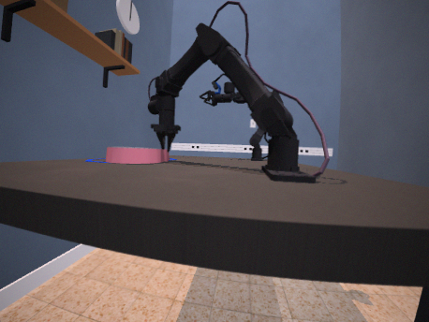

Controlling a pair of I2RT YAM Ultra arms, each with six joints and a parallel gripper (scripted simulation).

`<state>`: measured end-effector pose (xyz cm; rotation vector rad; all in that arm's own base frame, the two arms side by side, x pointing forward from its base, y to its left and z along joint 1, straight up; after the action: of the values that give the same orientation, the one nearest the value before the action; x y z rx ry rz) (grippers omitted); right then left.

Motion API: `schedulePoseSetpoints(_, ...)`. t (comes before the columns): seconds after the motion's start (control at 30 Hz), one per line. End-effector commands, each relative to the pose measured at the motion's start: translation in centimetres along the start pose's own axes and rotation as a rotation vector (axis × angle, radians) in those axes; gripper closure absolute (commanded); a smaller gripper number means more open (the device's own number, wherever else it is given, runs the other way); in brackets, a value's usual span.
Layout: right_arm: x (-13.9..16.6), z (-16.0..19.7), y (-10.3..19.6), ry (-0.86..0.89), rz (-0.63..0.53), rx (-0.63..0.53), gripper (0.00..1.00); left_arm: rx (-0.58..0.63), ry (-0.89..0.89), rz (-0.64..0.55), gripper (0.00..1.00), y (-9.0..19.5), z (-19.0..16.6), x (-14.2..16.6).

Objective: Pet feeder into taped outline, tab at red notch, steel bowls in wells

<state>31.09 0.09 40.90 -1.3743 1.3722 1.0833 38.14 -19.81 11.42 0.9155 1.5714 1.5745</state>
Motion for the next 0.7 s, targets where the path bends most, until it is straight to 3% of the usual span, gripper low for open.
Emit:
schedulePoseSetpoints(0.0,-2.4,-0.7,0.8,0.002,-0.076,0.023,0.0,-0.019,-0.07,-0.039,0.84,0.0,0.5,-1.7)
schedulePoseSetpoints(0.1,-2.4,-0.7,0.8,0.002,-0.076,0.023,0.0,0.001,-0.139,-0.012,0.84,-0.1,1.4,-1.1)
schedulePoseSetpoints(0.53,-2.4,-0.7,0.8,0.002,-0.076,0.023,0.0,-0.02,-0.317,-0.035,0.84,-0.2,3.4,-4.2)
schedulePoseSetpoints(0.67,-2.4,-0.7,0.8,0.002,-0.076,0.023,0.0,0.002,-0.388,-0.012,0.84,-0.2,4.4,-3.6)
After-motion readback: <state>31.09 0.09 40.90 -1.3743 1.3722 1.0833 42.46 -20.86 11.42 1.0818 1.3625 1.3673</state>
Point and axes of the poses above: on each arm, the point where the finger pads meet when closed, its own y axis back along the fingers, its own z axis across the jaws, x = y × z, the point moved 7 cm from there along y, back along the fingers, and after that the axes turned 13 degrees about y, right-handed, at the moved point
